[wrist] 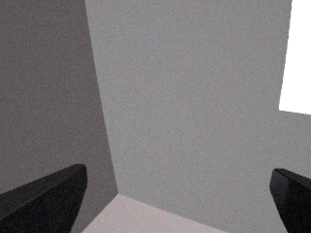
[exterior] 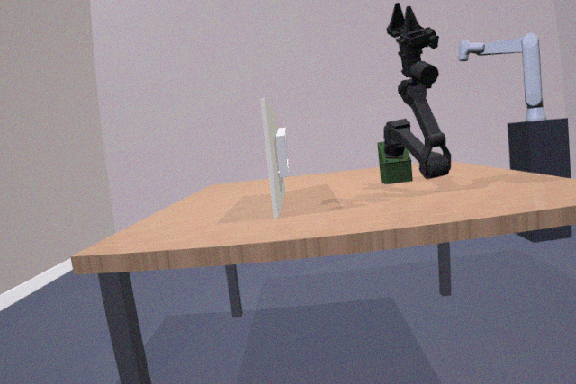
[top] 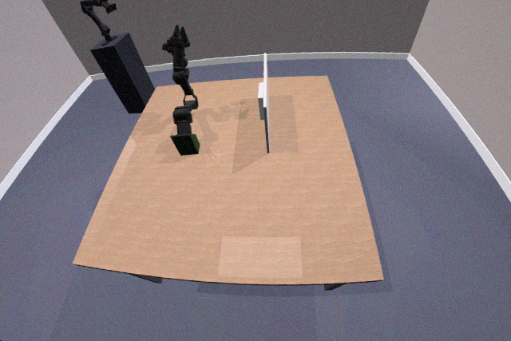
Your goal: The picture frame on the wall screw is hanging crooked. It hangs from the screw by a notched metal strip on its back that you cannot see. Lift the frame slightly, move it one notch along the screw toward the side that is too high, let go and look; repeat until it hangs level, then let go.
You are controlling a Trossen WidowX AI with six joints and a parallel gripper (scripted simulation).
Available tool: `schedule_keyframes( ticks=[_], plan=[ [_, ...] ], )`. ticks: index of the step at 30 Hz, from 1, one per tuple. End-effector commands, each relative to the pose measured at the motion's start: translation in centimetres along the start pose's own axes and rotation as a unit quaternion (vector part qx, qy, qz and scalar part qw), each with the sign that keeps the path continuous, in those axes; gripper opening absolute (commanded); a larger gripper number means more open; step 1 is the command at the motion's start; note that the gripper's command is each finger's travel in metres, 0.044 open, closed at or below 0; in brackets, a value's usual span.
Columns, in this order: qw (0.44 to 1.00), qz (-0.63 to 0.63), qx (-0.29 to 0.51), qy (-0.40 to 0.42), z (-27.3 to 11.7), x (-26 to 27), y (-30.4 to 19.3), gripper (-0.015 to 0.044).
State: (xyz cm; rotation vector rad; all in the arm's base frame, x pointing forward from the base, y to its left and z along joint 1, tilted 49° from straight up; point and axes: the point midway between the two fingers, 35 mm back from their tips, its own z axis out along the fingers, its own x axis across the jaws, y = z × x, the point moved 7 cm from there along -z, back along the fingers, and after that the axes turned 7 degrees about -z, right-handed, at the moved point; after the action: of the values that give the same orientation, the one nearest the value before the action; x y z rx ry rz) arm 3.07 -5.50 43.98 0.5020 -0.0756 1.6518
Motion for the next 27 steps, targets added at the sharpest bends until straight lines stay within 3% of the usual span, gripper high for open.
schedule_keyframes(
  ticks=[1,6,15,27],
  plan=[
    [1.000,0.006,0.001,-0.002,0.0,-0.1,0.0,0.0374],
    [0.987,0.147,0.024,-0.056,-0.9,-1.4,-1.5,0.0260],
    [0.897,0.389,0.103,-0.182,-4.0,-3.1,-5.9,0.0260],
    [0.704,0.563,0.254,-0.350,-10.7,-2.5,-11.6,0.0260]
  ],
)
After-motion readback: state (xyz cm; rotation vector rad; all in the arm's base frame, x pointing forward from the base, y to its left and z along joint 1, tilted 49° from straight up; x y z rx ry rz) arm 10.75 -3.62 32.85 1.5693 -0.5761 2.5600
